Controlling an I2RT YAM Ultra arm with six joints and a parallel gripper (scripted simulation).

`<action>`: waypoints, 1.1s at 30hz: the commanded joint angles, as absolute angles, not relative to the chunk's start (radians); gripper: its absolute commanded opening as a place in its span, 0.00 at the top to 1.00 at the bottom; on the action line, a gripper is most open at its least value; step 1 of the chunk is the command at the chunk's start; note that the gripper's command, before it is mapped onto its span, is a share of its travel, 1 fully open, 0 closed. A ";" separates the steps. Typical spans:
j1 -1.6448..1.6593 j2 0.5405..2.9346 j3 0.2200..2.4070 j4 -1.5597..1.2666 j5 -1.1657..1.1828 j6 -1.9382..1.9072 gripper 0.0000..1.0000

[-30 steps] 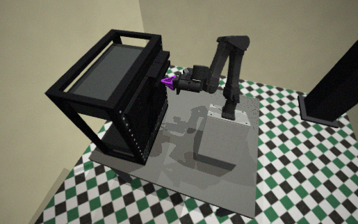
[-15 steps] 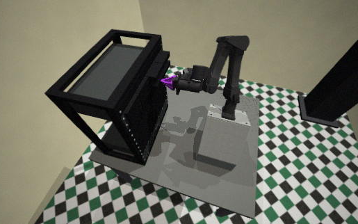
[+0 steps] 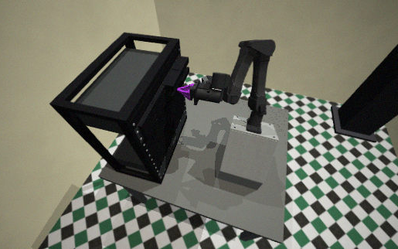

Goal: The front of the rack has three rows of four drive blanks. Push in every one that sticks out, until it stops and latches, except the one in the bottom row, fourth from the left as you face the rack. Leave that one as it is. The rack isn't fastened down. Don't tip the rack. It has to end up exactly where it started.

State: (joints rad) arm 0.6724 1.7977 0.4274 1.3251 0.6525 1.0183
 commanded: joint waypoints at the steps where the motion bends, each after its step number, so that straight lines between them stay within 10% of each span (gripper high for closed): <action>1: 0.680 1.817 0.475 1.300 0.612 1.005 1.00; 33: 0.667 1.861 0.509 1.311 0.597 1.004 1.00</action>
State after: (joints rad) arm 0.6563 1.8408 0.4633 1.3426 0.6426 1.0180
